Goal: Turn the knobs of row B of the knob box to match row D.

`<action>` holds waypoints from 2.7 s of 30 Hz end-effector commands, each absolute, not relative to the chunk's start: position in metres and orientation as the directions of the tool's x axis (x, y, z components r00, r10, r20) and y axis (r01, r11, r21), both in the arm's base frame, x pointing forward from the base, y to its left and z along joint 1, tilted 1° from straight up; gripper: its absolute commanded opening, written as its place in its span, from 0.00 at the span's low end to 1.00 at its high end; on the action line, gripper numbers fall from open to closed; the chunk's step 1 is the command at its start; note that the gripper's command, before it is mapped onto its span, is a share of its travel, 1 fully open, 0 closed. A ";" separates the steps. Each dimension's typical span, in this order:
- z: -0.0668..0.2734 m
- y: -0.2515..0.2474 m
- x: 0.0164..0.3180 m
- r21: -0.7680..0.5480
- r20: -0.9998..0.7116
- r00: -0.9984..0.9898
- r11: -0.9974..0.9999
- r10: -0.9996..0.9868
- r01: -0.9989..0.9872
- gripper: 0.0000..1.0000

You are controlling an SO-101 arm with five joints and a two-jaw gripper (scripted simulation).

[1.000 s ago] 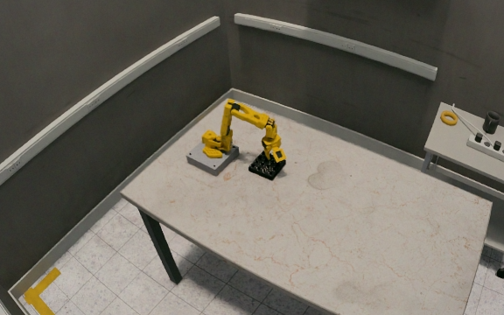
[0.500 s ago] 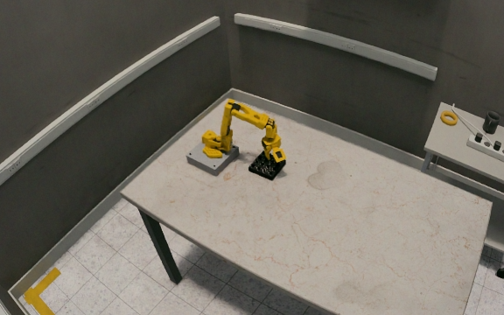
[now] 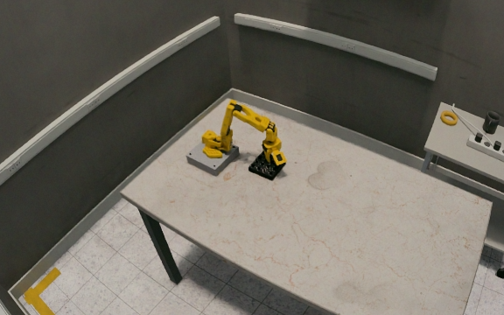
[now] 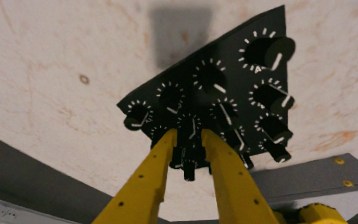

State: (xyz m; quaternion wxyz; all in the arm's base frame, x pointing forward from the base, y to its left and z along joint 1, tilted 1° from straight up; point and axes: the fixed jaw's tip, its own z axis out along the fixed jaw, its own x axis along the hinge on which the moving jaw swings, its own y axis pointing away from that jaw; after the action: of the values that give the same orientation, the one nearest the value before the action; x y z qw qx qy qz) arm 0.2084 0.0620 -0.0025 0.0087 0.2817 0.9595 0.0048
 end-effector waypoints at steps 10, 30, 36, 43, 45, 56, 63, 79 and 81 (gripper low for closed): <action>-0.010 0.064 0.206 0.008 -0.007 -0.841 0.841 0.541 0.541 0.10; -0.013 0.063 0.204 0.008 -0.007 -0.841 0.841 0.541 0.541 0.10; -0.013 0.062 0.203 0.008 -0.007 -0.841 0.841 0.541 0.541 0.10; -0.013 0.061 0.203 0.008 -0.007 -0.841 0.841 0.541 0.541 0.10; -0.013 0.061 0.203 0.008 -0.007 -0.841 0.841 0.541 0.541 0.10; -0.013 0.061 0.203 0.008 -0.007 -0.841 0.841 0.541 0.541 0.06; -0.013 0.061 0.203 0.008 -0.007 -0.841 0.841 0.541 0.541 0.04; -0.013 0.061 0.203 0.008 -0.008 -0.859 0.859 0.511 0.511 0.01; -0.013 0.061 0.203 0.008 -0.008 -0.877 0.877 0.481 0.481 0.01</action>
State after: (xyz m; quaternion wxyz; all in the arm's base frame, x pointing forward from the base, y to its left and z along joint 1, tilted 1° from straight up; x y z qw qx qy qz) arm 0.2055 0.0608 -0.0101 0.0092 0.2734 0.9619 0.0036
